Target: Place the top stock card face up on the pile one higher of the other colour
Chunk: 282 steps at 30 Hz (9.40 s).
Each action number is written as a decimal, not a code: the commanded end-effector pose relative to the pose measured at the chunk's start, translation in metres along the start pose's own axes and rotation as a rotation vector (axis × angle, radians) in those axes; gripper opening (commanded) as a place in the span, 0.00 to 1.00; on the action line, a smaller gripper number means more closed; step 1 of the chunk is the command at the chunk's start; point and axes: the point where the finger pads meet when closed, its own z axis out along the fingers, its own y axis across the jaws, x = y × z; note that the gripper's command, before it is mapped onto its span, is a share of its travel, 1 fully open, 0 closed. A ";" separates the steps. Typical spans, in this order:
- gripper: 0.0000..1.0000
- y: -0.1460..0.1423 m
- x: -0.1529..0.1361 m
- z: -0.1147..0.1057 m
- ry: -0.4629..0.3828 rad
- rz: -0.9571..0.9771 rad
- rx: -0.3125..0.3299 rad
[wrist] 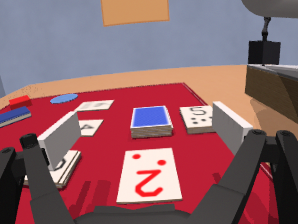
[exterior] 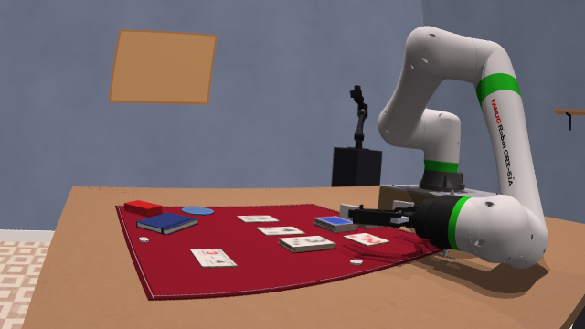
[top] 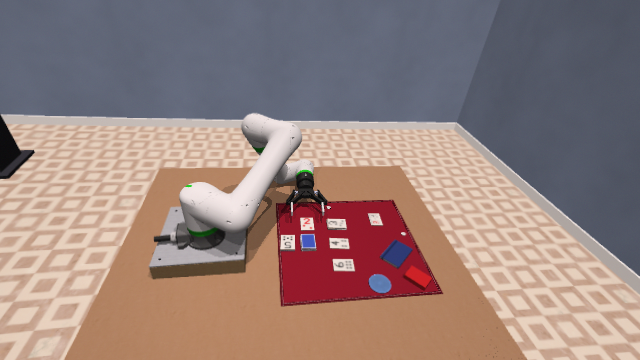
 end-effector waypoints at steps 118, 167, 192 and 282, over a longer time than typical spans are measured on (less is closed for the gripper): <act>1.00 0.001 0.086 -0.004 -1.487 -0.007 -0.005; 0.50 0.000 -0.010 0.008 -1.508 0.009 -0.018; 0.50 0.000 -0.027 0.009 -1.508 0.009 -0.018; 0.43 0.000 -0.038 0.010 -1.508 0.009 -0.018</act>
